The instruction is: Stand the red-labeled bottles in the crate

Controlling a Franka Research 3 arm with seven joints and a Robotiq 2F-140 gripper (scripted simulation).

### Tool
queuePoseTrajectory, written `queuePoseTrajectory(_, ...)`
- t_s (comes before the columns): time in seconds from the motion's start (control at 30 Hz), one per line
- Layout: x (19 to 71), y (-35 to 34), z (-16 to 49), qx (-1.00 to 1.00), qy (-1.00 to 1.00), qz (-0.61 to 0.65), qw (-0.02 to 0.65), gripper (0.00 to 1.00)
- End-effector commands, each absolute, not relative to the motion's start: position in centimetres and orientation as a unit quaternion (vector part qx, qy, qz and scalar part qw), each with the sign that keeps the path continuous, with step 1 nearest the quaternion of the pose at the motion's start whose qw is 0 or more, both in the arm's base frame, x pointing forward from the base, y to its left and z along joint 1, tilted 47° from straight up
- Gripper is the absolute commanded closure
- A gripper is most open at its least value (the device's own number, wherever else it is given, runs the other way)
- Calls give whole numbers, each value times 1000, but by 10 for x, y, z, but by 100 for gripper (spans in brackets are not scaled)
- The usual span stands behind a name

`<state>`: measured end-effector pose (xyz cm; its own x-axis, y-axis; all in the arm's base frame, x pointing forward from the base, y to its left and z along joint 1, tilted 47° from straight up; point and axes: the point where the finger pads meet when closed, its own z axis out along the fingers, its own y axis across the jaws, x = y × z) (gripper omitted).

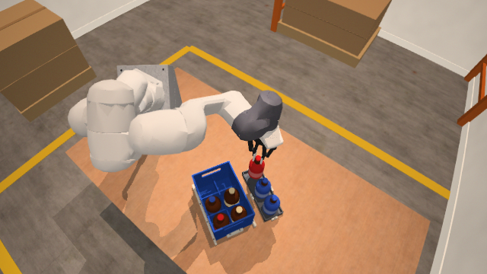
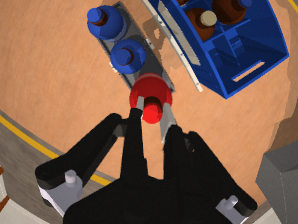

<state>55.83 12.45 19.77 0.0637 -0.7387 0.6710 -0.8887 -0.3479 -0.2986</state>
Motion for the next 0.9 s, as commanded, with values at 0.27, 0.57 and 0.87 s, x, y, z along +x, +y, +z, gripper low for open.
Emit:
queuePoseTrajectory(0.27, 554, 137, 208, 726, -559, 389, 94, 100)
queuePoseTrajectory(0.57, 553, 138, 209, 726, -559, 389, 94, 100)
queuePoseTrajectory(0.87, 552, 139, 209, 726, -559, 389, 94, 100)
